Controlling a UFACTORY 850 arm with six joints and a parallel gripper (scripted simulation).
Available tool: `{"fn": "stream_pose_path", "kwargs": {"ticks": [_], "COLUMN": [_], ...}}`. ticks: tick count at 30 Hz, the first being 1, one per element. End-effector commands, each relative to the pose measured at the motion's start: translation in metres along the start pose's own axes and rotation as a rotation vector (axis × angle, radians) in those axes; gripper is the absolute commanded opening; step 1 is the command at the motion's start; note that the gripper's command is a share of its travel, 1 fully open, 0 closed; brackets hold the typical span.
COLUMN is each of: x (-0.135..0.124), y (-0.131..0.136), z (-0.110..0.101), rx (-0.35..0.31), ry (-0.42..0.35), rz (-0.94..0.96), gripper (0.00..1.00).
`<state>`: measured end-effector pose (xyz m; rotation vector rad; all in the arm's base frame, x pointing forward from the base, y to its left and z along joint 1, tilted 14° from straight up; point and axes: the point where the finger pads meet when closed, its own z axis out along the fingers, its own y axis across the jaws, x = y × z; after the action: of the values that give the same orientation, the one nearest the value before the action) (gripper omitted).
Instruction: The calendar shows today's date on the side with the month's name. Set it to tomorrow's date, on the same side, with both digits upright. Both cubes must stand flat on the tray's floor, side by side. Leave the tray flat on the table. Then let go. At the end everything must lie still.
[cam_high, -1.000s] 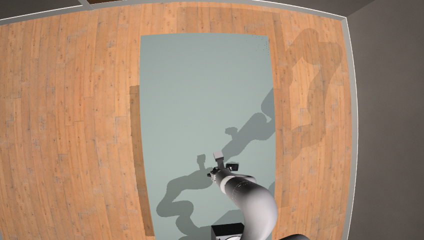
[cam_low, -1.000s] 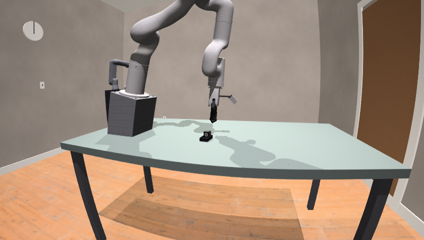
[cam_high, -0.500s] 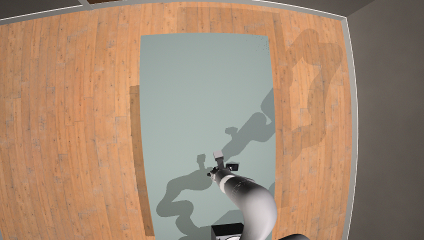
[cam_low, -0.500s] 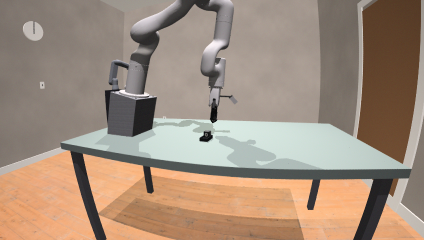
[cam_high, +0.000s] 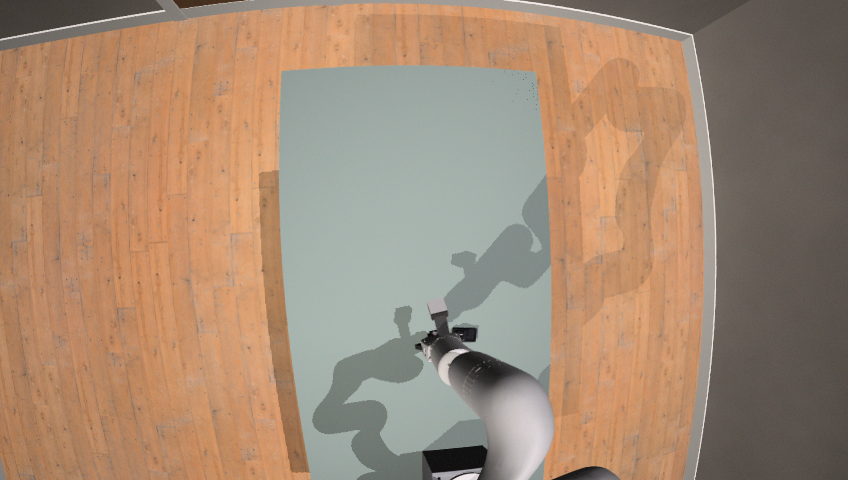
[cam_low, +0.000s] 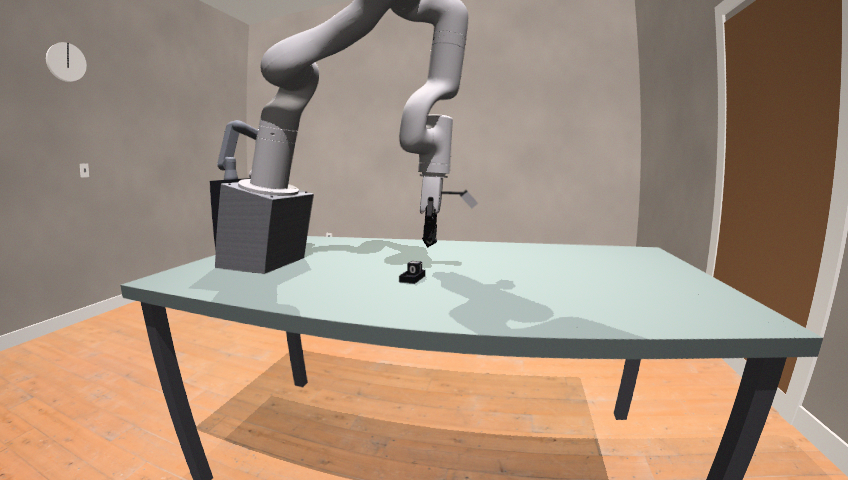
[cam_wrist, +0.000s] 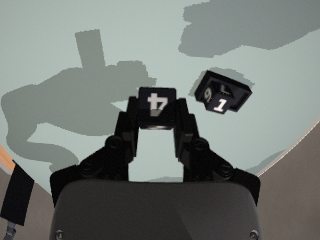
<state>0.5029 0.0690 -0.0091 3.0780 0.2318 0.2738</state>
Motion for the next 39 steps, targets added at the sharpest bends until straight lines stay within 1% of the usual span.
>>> {"fn": "stream_pose_path", "kwargs": {"ticks": [1,12,14,19,29,31,39], "x": [0.004,0.013,0.013,0.016,0.014,0.014,0.008], "y": [0.003,0.015,0.015,0.021,0.030,0.030,0.031], "z": [0.000,0.001,0.001,0.001,0.001,0.001,0.001], "rx": [-0.020,-0.068,-0.068,-0.094,-0.132,-0.132,-0.135], "ry": [-0.002,-0.003,-0.003,-0.016,-0.069,-0.069,-0.132], "rz": [0.000,0.000,0.000,0.000,0.000,0.000,0.000], "gripper": [0.27,0.27,0.27,0.27,0.27,0.27,0.27]}}
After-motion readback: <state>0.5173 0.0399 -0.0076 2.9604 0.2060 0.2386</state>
